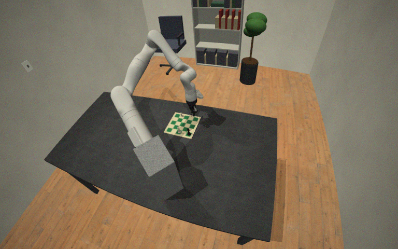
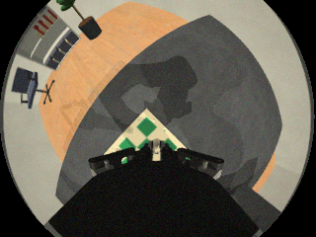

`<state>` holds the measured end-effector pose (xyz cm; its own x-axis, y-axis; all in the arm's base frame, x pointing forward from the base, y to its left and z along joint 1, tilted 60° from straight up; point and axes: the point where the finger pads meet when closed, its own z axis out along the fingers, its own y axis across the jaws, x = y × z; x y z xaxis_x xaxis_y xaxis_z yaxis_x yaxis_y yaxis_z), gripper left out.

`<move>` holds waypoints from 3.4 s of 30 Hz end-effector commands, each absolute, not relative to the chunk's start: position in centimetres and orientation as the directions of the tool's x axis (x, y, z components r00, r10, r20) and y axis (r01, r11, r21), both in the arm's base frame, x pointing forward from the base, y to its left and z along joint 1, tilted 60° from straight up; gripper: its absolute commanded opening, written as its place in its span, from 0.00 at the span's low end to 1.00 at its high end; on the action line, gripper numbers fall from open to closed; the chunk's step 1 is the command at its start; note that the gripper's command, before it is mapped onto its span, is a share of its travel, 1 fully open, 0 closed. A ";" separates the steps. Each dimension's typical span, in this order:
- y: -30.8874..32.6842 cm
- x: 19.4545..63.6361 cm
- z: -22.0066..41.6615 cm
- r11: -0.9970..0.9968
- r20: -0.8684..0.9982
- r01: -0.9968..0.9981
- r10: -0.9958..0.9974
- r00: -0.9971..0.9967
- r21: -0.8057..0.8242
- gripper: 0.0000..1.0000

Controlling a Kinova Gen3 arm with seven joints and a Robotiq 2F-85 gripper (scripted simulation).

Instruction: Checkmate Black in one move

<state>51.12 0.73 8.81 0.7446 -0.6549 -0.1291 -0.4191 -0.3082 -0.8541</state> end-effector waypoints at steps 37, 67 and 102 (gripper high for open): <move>5.6 54.3 5.4 -0.308 -0.138 -0.421 -0.645 0.751 -0.853 0.00; 5.7 54.3 5.4 -0.308 -0.138 -0.421 -0.645 0.751 -0.853 0.00; 5.8 54.4 5.2 -0.308 -0.138 -0.421 -0.645 0.751 -0.853 0.00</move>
<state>54.42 5.93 5.22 0.7522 -0.6441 -0.1388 -0.4209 -0.3076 -0.8534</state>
